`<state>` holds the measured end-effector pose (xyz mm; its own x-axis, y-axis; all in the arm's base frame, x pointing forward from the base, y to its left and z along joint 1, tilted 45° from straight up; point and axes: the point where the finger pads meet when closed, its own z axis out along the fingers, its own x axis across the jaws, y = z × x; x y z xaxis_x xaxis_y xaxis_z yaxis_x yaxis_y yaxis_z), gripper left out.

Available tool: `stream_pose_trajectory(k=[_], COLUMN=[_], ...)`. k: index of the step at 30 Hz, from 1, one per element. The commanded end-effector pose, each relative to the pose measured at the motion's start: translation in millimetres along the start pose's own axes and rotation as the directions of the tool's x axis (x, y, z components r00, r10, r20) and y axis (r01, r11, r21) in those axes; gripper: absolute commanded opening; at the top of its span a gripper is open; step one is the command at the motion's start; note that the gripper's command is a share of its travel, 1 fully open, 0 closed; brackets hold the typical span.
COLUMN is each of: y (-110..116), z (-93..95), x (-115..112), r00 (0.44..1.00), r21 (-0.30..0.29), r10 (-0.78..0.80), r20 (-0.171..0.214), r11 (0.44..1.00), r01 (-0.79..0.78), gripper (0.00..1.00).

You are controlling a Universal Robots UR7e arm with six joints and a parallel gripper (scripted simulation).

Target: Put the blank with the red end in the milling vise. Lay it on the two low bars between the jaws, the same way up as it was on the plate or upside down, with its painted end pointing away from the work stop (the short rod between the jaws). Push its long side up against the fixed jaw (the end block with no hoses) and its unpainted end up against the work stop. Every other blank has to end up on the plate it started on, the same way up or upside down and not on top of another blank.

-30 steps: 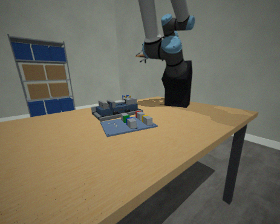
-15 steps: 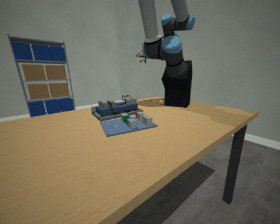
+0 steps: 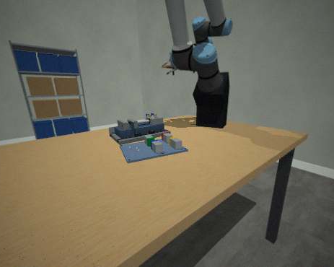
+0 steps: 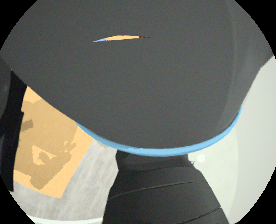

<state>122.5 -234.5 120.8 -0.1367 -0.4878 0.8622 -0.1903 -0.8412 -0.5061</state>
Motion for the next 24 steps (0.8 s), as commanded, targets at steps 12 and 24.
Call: stream_pose_trajectory(k=[12,24], y=[-35,-35], z=[-5.2,-5.2], x=[11,11], r00=[0.980,0.980], r21=[-0.117,-0.117], r10=[0.197,0.197], r20=[0.011,0.011], r11=[0.974,0.974], r01=[-0.195,-0.195], gripper=[1.00,1.00])
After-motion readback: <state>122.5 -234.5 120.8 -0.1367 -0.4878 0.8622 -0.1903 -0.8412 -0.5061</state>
